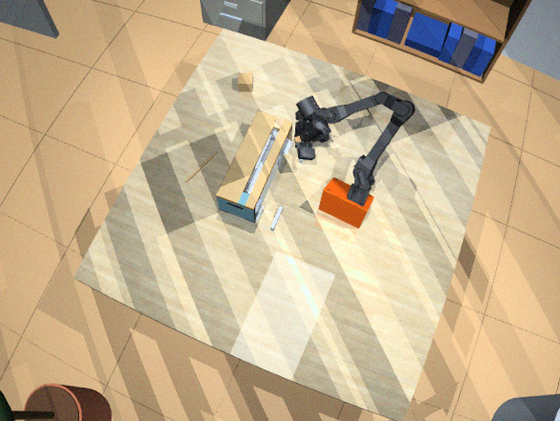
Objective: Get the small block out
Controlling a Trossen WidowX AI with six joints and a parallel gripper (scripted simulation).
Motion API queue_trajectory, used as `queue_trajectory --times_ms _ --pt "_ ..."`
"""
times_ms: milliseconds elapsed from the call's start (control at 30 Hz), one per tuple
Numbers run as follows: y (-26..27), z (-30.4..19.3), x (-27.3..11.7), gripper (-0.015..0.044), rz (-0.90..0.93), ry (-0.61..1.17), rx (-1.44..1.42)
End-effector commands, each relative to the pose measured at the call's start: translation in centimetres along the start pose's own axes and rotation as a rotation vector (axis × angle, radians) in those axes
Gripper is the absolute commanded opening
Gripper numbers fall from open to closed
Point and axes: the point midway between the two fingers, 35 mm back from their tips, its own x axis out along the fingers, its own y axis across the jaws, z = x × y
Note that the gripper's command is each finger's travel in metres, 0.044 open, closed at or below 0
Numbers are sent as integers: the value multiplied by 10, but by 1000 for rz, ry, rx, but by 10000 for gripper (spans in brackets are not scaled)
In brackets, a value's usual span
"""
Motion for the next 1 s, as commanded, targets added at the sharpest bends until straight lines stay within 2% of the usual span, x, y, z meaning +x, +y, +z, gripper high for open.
queue_trajectory --times_ms 0,967 --pt "-1 0 -4 0 3 -7 -158" --pt "-15 -5 -26 0 -20 -48 -1316"
